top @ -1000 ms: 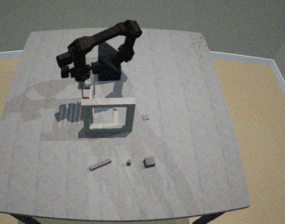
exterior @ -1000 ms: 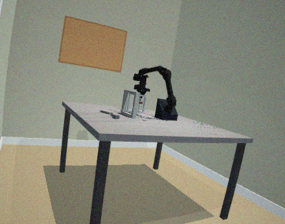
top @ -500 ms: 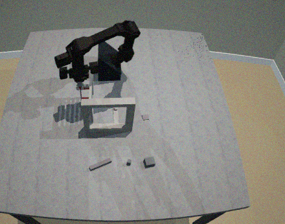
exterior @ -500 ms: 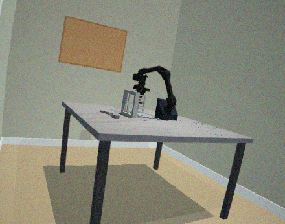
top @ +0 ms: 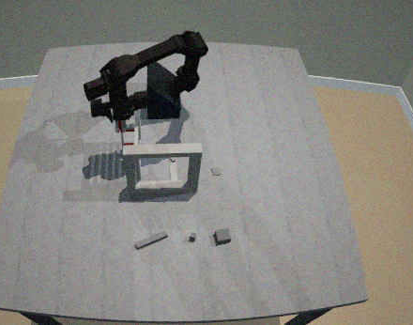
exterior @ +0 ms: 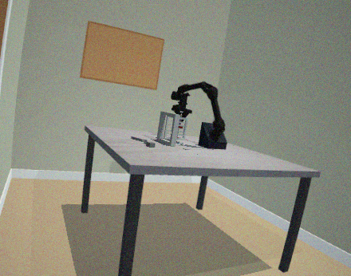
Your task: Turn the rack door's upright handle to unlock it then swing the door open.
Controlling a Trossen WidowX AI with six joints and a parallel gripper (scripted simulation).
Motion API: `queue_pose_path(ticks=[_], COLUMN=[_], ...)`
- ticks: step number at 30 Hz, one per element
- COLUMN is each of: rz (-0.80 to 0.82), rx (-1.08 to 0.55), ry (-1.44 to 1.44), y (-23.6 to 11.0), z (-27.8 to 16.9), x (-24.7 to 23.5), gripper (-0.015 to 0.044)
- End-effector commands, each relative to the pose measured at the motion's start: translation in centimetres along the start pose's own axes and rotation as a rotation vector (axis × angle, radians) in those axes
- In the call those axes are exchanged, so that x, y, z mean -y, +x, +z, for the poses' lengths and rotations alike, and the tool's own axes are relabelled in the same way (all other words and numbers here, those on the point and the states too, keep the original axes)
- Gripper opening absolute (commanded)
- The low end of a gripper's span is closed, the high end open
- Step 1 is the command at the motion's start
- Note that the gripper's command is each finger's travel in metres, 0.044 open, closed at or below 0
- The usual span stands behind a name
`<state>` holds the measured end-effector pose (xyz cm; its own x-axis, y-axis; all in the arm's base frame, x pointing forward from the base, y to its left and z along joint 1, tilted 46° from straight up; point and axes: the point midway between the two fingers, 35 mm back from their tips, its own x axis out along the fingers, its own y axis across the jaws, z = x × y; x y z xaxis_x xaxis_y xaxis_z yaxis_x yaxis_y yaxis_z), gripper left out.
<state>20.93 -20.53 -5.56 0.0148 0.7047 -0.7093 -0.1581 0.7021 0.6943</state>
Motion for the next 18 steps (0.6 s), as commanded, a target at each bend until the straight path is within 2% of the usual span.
queue_pose_path(ticks=[1, 18], rz=[0.001, -0.002], rx=[0.001, 0.004], ry=[-0.003, 0.005], y=[-0.4, -2.5], z=[0.0, 0.1], x=[0.0, 0.1], gripper=[0.0281, 0.0281])
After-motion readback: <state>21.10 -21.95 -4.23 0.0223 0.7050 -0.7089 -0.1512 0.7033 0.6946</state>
